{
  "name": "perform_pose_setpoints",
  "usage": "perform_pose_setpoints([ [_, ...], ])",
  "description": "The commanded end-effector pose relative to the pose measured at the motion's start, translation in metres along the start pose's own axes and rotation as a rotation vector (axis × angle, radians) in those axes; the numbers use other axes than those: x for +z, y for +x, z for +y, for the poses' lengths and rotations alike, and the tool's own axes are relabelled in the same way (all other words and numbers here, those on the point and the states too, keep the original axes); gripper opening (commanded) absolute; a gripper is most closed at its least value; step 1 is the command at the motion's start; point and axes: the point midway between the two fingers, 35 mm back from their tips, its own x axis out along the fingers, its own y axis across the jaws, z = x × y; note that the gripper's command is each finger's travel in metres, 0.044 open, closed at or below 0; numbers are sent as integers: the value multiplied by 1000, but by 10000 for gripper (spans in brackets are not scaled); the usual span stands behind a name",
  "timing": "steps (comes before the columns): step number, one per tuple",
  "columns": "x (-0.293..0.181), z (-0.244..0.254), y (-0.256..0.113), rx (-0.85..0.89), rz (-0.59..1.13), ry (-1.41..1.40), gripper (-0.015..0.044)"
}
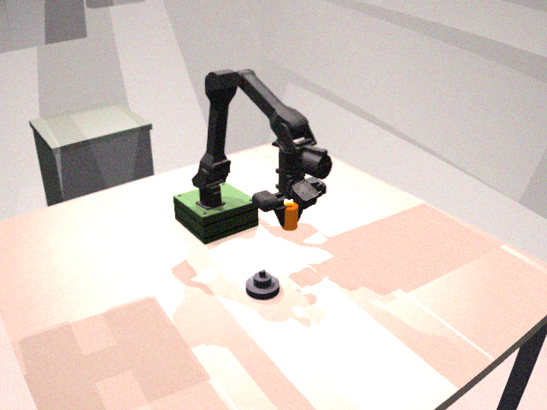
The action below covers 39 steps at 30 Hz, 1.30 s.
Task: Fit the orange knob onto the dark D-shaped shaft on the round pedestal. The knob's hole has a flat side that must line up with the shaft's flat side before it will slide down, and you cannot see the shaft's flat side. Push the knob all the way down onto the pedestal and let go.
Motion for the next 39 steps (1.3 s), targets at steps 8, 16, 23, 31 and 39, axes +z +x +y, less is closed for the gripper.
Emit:
perform_pose_setpoints([
  [8,20,-29,7,-5,-12,5,0],
  [16,31,-51,14,-6,-9,-8,0],
  [23,39,-71,20,-6,-7,-19,0],
  [31,46,-95,27,-6,-4,-32,0],
  [39,50,-115,33,-5,-1,-42,0],
])
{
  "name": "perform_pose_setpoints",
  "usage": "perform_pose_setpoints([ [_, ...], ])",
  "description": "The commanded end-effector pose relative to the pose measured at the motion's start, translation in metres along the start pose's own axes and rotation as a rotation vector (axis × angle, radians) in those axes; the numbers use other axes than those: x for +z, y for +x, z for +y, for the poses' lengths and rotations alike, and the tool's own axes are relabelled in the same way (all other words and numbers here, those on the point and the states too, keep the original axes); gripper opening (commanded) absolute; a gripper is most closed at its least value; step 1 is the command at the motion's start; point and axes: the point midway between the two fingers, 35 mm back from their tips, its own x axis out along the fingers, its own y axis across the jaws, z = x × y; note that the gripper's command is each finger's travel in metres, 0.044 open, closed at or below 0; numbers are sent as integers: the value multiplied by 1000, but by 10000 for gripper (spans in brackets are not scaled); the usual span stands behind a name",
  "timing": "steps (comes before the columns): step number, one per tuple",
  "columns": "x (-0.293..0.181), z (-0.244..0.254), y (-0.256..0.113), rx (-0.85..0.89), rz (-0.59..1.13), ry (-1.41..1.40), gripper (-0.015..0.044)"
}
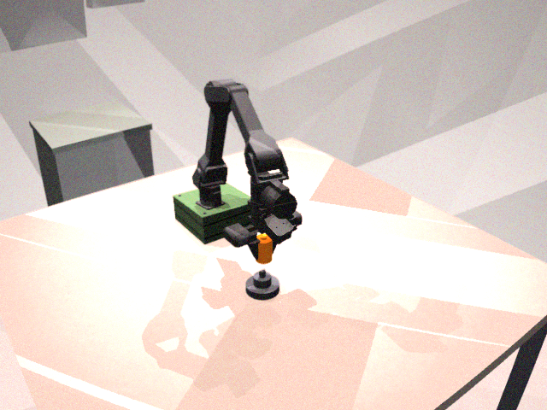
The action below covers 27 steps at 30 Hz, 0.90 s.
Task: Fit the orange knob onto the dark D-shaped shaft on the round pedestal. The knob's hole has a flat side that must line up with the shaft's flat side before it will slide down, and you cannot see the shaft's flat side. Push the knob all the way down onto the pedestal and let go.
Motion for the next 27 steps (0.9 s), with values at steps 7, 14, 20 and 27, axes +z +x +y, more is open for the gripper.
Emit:
perform_pose_setpoints([
  [7,5,-8,12,-3,-10,-8,0],
  [14,4,-8,26,-3,-10,-8,0],
  [20,6,-9,22,-3,-10,-4,0],
  [27,6,-9,25,-3,-10,-4,0],
])
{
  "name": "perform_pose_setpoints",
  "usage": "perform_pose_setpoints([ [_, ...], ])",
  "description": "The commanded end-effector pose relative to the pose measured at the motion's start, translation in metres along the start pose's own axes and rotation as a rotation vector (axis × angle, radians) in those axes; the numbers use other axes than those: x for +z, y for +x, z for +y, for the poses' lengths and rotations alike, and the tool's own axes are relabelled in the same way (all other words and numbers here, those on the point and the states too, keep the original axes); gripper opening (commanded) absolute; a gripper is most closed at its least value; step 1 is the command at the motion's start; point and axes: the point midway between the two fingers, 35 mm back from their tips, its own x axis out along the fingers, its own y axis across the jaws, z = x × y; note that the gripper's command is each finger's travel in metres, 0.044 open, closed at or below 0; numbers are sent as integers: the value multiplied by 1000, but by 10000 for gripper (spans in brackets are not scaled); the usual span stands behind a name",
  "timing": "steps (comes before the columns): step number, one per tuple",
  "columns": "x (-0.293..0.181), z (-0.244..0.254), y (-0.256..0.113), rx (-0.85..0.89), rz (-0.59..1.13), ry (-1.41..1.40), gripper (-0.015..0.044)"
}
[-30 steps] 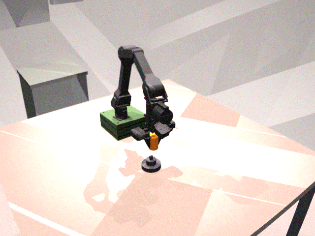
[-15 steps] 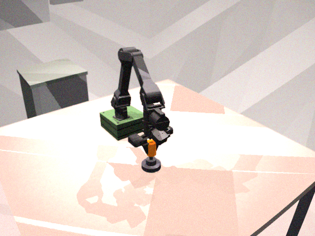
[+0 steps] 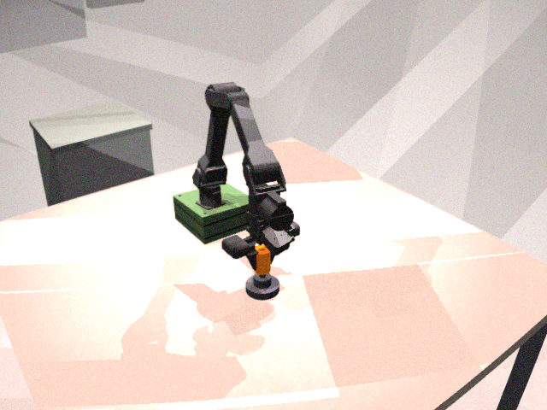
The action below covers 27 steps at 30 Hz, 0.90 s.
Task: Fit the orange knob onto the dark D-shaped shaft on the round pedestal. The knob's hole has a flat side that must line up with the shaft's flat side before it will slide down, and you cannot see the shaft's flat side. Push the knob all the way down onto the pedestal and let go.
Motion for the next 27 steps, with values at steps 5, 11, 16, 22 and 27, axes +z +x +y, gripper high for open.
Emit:
perform_pose_setpoints([
  [5,0,0,1,-3,-4,-2,0],
  [11,-1,0,1,-3,-4,-2,0],
  [16,-2,1,1,-3,-3,-2,0],
  [22,-2,0,-1,-3,-4,-2,0],
  [27,-2,0,-4,-3,-3,-11,0],
])
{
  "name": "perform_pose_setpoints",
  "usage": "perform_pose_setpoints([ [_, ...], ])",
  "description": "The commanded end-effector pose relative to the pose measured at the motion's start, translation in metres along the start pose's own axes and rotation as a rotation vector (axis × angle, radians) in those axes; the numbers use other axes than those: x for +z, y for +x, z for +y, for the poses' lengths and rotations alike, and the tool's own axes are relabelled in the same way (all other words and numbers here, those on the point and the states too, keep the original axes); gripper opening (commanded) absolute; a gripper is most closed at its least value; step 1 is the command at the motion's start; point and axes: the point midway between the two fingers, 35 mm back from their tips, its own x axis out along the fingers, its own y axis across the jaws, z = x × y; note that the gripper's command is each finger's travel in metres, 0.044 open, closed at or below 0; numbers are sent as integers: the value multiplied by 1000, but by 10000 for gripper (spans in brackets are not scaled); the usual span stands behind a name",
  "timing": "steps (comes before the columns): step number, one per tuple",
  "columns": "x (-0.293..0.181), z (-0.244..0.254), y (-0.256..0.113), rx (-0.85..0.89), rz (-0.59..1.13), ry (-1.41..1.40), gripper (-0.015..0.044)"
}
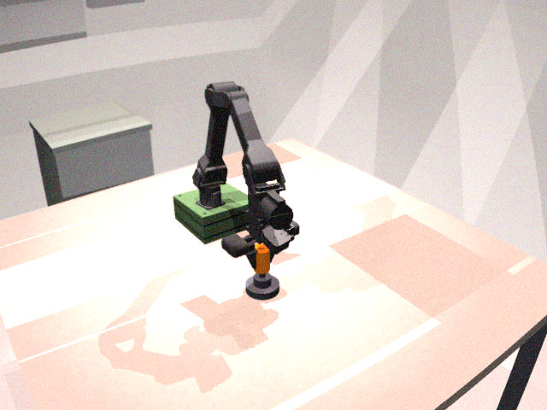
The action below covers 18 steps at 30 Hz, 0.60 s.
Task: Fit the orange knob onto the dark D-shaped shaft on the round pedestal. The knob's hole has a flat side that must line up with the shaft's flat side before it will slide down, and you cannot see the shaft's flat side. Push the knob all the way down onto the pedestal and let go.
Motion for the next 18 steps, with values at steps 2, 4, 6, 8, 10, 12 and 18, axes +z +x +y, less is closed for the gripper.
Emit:
perform_pose_setpoints([
  [2,1,-1,-3,-3,-4,-55,0],
  [4,1,-1,-3,-3,-4,-126,0],
  [6,2,-1,-3,-3,-4,-200,0],
  [8,4,-1,-2,-3,-4,-211,0],
  [10,5,-1,-1,-3,-4,-211,0],
  [12,6,-2,-2,-3,-4,-211,0],
  [18,7,-2,0,-3,-4,-211,0],
])
